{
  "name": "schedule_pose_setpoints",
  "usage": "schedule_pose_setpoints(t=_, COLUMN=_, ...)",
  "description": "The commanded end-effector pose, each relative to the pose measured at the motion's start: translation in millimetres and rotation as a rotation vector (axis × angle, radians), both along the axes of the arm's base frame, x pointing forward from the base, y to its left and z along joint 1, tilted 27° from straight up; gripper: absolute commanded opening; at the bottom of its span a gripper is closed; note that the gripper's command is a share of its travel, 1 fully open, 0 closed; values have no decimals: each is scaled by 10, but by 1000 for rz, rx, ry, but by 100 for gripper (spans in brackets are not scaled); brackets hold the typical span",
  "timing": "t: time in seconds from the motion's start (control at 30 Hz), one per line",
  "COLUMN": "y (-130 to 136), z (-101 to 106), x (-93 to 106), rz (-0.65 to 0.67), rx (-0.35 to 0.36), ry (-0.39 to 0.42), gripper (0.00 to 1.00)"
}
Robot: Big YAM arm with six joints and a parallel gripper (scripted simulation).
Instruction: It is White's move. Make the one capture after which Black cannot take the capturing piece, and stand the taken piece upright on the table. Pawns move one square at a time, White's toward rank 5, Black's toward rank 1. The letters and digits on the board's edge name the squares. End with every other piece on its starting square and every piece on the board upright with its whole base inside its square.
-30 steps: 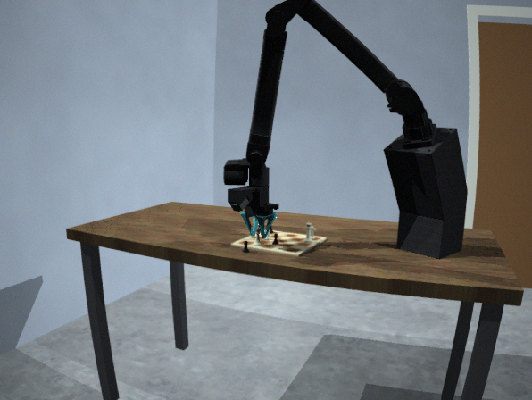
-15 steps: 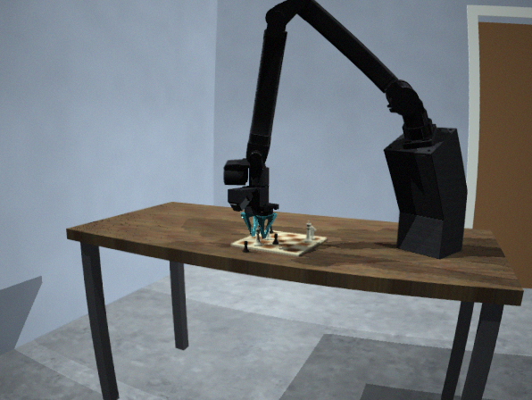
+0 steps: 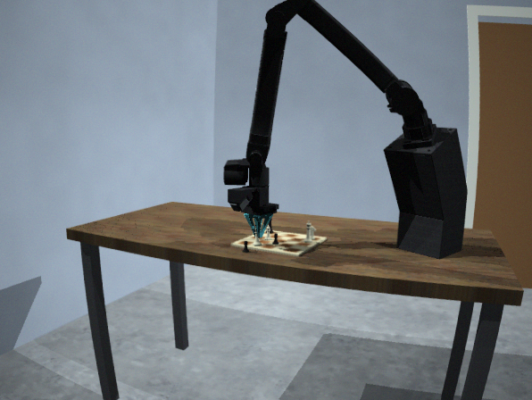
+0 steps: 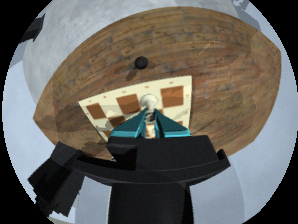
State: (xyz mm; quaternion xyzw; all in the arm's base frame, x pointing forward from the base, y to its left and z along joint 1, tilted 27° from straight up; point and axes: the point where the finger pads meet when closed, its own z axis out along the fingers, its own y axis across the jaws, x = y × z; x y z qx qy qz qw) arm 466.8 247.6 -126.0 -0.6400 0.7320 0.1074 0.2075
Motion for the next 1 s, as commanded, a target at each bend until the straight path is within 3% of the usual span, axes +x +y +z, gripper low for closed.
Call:
schedule_pose_setpoints(t=0.0, y=117, z=184, x=131, rz=1, rx=20, ry=-41, gripper=0)
schedule_pose_setpoints(t=0.7, y=107, z=225, x=137, rz=0, rx=21, ry=-45, gripper=0)
schedule_pose_setpoints(t=0.87, y=-60, z=219, x=68, rz=-7, rx=9, ry=-24, gripper=0)
schedule_pose_setpoints(t=0.97, y=-145, z=346, x=51, rz=-8, rx=10, ry=-25, gripper=0)
